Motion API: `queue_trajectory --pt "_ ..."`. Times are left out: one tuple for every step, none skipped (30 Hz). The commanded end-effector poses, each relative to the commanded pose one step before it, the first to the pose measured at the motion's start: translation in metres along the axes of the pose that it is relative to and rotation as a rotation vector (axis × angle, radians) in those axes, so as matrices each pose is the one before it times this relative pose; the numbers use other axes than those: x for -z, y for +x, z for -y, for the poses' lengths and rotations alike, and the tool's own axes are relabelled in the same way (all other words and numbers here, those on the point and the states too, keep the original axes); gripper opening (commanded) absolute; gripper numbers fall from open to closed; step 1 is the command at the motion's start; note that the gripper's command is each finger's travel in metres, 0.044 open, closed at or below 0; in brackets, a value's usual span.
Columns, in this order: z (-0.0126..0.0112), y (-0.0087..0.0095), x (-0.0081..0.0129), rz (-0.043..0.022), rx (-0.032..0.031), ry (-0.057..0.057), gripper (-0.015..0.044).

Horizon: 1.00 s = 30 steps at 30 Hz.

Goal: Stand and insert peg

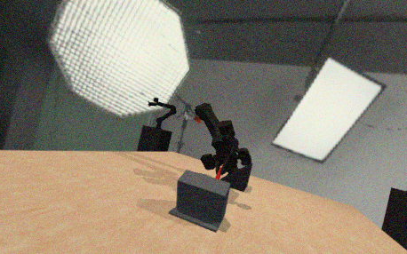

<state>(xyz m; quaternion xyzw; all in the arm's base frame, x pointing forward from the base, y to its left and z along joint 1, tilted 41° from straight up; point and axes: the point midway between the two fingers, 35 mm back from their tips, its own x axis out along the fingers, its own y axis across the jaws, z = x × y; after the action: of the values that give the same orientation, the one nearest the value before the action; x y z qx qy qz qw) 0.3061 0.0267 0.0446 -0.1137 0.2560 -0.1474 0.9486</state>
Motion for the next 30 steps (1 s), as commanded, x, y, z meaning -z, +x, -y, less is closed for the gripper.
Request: queue_trajectory --pt "-0.00165 0.00304 -0.00156 0.01162 -0.01074 0.0010 0.0000" --pt "-0.00010 0.00072 -0.00030 0.00238 -0.00095 0.0014 0.0000" --pt "-0.00009 0.00072 -0.00030 0.00240 -0.00094 0.0014 0.0000" --pt "-0.00009 0.00071 -0.00029 0.00242 -0.00093 0.0013 0.0000" --pt "-0.00008 0.00071 -0.00029 0.00243 -0.00092 0.0013 0.0000" --pt "-0.00007 0.00071 -0.00028 0.00245 -0.00091 0.0013 0.0000" --pt "-0.00007 0.00071 -0.00028 0.00247 -0.00090 0.0013 0.0000" --pt "-0.00006 0.00071 -0.00028 0.00248 -0.00089 0.0013 0.0000" --pt "-0.00005 0.00070 -0.00027 0.00250 -0.00088 0.0013 0.0000" --pt "-0.00005 0.00070 -0.00027 0.00252 -0.00087 0.0013 0.0000" --pt "-0.00004 0.00070 -0.00026 0.00253 -0.00086 0.0012 0.0000" --pt "-0.00003 0.00068 -0.00025 0.00249 -0.00084 0.0012 0.0000" --pt "-0.00002 0.00068 -0.00025 0.00251 -0.00083 0.0012 0.0000" --pt "-0.00002 0.00068 -0.00024 0.00252 -0.00082 0.0012 0.0000" --pt "-0.00001 0.00068 -0.00024 0.00254 -0.00081 0.0012 0.0000" --pt "0.00000 0.00067 -0.00023 0.00255 -0.00080 0.0012 0.0000" --pt "0.00000 0.00067 -0.00023 0.00257 -0.00079 0.0011 0.0000" --pt "0.00001 0.00067 -0.00022 0.00258 -0.00078 0.0011 0.0000" --pt "0.00002 0.00067 -0.00022 0.00260 -0.00077 0.0011 0.0000" --pt "0.00002 0.00066 -0.00021 0.00261 -0.00076 0.0011 0.0000" --pt "0.00003 0.00064 -0.00020 0.00256 -0.00073 0.0011 0.0000" --pt "0.00003 0.00064 -0.00020 0.00257 -0.00072 0.0010 0.0000" --pt "0.00004 0.00064 -0.00019 0.00258 -0.00071 0.0010 0.0000" --pt "0.00005 0.00063 -0.00019 0.00260 -0.00070 0.0010 0.0000" --pt "0.00006 0.00063 -0.00018 0.00261 -0.00069 0.0010 0.0000" --pt "0.00006 0.00063 -0.00018 0.00262 -0.00068 0.0010 0.0000" --pt "0.00007 0.00062 -0.00017 0.00264 -0.00067 0.0010 0.0000" --pt "0.00008 0.00062 -0.00017 0.00265 -0.00066 0.0010 0.0000" --pt "0.00008 0.00062 -0.00016 0.00267 -0.00065 0.0009 0.0000" --pt "0.00009 0.00059 -0.00015 0.00259 -0.00062 0.0009 0.0000"
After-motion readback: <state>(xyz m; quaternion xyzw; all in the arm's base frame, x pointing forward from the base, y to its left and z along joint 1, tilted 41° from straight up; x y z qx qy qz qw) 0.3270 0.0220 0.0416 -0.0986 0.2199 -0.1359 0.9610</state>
